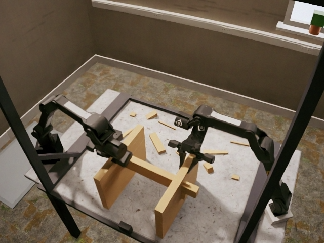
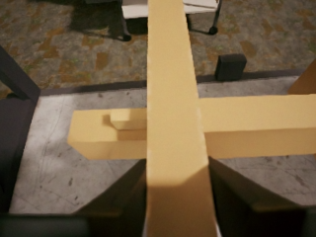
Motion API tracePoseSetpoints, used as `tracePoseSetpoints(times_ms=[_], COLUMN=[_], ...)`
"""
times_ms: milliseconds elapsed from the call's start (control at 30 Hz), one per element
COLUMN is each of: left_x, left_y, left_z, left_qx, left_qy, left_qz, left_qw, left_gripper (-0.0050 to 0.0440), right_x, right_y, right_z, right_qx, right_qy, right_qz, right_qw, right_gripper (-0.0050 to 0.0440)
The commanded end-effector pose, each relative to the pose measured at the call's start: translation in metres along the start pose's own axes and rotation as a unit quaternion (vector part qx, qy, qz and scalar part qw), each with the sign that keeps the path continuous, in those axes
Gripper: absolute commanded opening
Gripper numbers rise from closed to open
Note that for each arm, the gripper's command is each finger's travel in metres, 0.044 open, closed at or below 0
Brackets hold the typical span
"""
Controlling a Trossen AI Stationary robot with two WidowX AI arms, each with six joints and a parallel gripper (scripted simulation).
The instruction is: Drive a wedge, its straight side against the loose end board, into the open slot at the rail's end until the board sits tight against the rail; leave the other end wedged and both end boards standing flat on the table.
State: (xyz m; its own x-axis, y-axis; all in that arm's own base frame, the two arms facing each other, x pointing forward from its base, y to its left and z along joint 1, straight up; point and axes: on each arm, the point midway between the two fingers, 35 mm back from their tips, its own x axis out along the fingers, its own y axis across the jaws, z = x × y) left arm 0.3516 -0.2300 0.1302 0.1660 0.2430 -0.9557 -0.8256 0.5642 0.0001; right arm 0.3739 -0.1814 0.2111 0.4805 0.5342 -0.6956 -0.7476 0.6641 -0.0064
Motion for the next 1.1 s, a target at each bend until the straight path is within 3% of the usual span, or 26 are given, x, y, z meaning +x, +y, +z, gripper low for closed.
tracePoseSetpoints(times_ms=[0,33,967,1067], left_x=[-0.004,-0.005,-0.005,-0.015], left_y=[-0.001,-0.002,-0.001,-0.004], left_z=[0.003,0.003,0.003,0.006], left_qx=[-0.002,-0.003,-0.002,-0.004], left_qy=[-0.001,-0.001,-0.001,-0.001], left_qz=[-0.008,-0.010,-0.008,-0.013], left_qw=[1.000,1.000,1.000,1.000], left_gripper=[-0.0050,0.0207,0.0207,0.0207], right_x=[-0.011,-0.007,-0.007,-0.007], right_y=[-0.017,0.001,0.002,0.002], right_z=[0.000,0.007,0.007,0.007], right_qx=[-0.017,-0.011,-0.010,-0.010], right_qy=[0.003,0.000,0.000,0.000], right_qz=[-0.028,-0.009,-0.010,-0.010], right_qw=[0.999,1.000,1.000,1.000], right_gripper=[-0.0050,-0.0050,-0.0050,-0.0050])
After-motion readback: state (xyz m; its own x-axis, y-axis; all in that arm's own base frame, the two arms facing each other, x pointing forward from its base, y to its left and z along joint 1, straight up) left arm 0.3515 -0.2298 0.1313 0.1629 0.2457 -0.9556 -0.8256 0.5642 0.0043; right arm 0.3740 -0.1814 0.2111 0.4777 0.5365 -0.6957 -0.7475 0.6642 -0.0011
